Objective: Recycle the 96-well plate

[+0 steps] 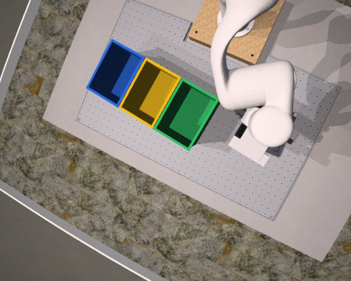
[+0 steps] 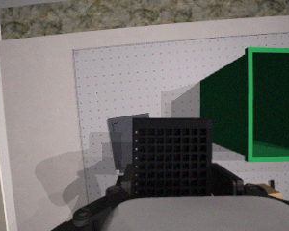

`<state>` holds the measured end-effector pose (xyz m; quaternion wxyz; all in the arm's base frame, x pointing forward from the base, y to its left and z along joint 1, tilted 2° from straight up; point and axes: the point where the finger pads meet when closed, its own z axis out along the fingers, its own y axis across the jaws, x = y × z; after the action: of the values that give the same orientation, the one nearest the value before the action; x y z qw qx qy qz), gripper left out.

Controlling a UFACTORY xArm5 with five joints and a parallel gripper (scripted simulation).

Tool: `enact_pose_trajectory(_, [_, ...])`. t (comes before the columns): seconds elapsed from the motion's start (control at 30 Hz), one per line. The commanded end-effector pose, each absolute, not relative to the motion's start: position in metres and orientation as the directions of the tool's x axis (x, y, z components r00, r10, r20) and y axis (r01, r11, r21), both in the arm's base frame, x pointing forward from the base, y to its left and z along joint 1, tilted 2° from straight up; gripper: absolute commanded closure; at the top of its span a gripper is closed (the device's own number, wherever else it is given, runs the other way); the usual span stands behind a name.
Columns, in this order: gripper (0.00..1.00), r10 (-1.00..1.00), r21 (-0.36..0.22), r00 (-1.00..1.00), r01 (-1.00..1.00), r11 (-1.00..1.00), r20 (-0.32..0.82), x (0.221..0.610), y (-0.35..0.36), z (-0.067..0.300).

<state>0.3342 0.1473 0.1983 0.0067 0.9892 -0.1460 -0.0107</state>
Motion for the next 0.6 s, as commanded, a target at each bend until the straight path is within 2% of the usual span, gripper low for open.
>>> enact_pose_trajectory(0.0, [1.00,-0.288,0.013,0.958,-0.287,-0.958,-0.016,0.335,0.137,0.200])
enact_pose_trajectory(0.57, [1.00,-0.288,0.010,0.958,-0.287,-0.958,-0.016,0.333,0.087,0.200])
